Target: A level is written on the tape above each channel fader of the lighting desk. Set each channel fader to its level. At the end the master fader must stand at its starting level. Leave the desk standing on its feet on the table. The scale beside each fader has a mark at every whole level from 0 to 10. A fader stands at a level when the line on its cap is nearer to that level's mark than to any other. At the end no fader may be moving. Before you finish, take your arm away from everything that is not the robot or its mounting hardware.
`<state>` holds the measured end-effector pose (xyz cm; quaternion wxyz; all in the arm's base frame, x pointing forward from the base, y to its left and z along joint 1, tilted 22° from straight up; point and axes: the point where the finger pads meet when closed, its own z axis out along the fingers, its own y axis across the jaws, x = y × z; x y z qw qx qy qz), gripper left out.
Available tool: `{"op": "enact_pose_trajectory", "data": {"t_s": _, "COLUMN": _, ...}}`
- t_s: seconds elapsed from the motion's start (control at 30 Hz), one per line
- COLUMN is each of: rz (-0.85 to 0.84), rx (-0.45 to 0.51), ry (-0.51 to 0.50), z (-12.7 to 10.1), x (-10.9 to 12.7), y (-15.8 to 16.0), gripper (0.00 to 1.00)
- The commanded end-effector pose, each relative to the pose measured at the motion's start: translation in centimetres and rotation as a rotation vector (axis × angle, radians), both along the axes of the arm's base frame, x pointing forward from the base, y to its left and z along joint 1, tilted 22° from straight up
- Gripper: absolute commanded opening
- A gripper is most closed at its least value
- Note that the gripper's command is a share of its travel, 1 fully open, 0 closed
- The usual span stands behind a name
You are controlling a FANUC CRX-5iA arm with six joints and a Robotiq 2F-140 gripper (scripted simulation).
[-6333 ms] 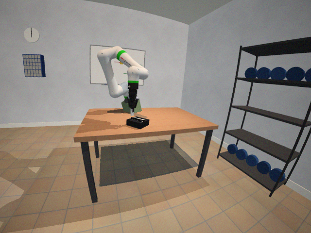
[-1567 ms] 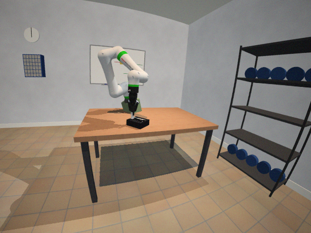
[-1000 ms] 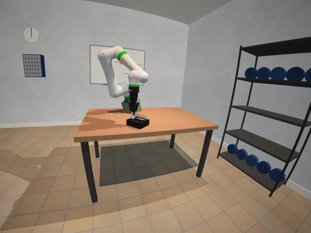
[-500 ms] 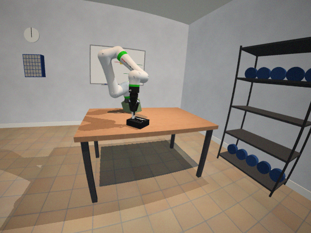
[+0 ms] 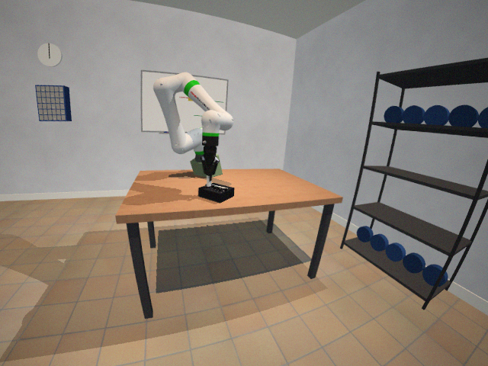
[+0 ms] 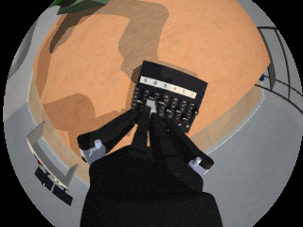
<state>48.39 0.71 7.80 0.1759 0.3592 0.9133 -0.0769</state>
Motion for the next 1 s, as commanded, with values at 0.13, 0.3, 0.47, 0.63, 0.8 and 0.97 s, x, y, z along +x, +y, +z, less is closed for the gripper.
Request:
{"op": "enact_pose_trajectory", "data": {"t_s": 0.13, "rz": 0.0, "rx": 0.0, "ry": 0.0, "z": 0.1, "x": 0.2, "y": -0.2, "gripper": 0.0}}
{"op": "enact_pose_trajectory", "data": {"t_s": 0.3, "rz": 0.0, "rx": 0.0, "ry": 0.0, "z": 0.2, "x": 0.4, "y": -0.3, "gripper": 0.0}}
{"op": "enact_pose_trajectory", "data": {"t_s": 0.47, "rz": 0.0, "rx": 0.0, "ry": 0.0, "z": 0.2, "x": 0.4, "y": -0.4, "gripper": 0.0}}
{"op": "enact_pose_trajectory", "data": {"t_s": 0.63, "rz": 0.0, "rx": 0.0, "ry": 0.0, "z": 0.4, "x": 0.4, "y": -0.3, "gripper": 0.0}}
{"op": "enact_pose_trajectory", "data": {"t_s": 0.8, "rz": 0.0, "rx": 0.0, "ry": 0.0, "z": 1.3, "x": 0.1, "y": -0.1, "gripper": 0.0}}
{"op": "enact_pose_trajectory", "data": {"t_s": 0.97, "rz": 0.0, "rx": 0.0, "ry": 0.0, "z": 2.4, "x": -0.2, "y": 0.3, "gripper": 0.0}}
